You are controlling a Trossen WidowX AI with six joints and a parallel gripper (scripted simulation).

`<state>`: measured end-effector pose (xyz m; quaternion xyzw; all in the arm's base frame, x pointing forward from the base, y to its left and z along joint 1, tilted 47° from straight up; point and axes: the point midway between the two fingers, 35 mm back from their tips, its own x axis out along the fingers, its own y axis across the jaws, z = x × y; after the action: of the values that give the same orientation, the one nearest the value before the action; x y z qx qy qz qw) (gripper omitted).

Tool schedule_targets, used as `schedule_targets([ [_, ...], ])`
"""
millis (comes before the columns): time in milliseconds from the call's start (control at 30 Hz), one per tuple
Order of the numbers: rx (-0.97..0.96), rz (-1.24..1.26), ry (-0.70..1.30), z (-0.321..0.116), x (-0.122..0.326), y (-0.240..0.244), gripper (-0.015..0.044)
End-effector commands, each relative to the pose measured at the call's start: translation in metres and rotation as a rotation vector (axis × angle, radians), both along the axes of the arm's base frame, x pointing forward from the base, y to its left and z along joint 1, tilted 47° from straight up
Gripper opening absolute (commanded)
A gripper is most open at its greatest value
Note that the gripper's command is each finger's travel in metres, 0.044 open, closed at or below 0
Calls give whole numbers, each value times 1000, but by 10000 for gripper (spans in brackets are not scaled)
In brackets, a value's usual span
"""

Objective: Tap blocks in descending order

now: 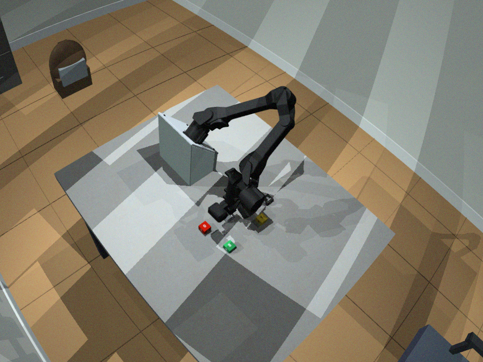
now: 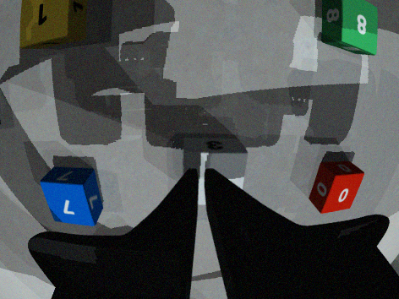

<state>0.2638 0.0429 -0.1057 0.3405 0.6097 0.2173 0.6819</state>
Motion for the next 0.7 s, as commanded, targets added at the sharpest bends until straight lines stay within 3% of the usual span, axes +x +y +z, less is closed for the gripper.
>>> schedule_targets([
  [0,8,-1,9,-4,-2,6,20],
  [467,6,-1,8,17,-6,-18,20],
  [667,1,-1,8,69,-18,-73,20],
])
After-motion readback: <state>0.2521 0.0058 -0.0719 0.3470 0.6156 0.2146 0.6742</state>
